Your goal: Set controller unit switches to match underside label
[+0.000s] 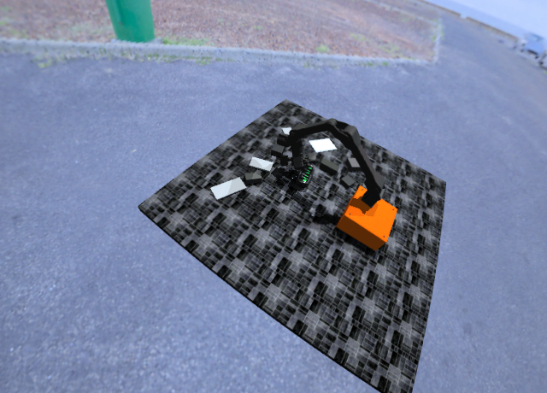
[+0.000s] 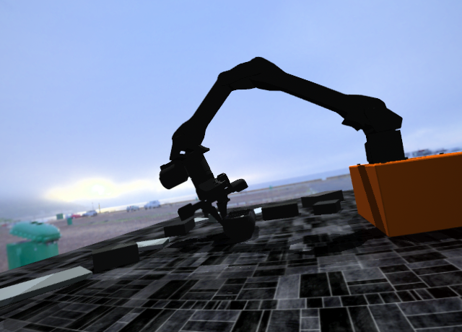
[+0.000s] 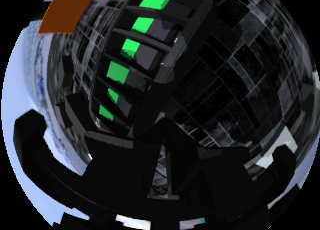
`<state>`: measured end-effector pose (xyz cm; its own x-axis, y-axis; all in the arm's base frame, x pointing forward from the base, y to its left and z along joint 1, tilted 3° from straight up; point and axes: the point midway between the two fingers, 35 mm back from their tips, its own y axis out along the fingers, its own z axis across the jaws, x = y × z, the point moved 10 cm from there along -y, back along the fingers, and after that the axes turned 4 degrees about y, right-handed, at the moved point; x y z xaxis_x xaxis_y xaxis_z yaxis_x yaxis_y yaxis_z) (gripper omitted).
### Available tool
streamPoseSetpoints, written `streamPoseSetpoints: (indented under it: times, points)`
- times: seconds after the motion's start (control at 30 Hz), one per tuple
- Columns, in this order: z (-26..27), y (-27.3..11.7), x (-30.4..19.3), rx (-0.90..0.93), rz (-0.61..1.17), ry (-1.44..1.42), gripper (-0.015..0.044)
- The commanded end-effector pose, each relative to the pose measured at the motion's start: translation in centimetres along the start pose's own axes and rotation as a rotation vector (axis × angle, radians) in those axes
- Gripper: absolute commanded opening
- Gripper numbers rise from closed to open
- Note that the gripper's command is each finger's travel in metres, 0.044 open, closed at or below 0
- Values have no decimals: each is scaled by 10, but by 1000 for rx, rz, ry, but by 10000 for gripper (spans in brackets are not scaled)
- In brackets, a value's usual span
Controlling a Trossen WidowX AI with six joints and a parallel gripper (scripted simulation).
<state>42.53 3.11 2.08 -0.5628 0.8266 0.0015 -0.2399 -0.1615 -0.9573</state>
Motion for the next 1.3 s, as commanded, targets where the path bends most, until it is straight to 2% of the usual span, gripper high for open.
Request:
streamPoseSetpoints:
  times: [0.0, 0.33, 0.47, 0.77, 1.27]
  points:
    - [-11, -14, -2, -10, 2, 16, 0]
    - [-36, -65, -3, 0, 2, -5, 0]
    - [-33, -64, -6, 0, -6, 21, 0]
    - [11, -50, -26, 13, -102, 346, 0]
    - [10, -47, -27, 20, -100, 343, 0]
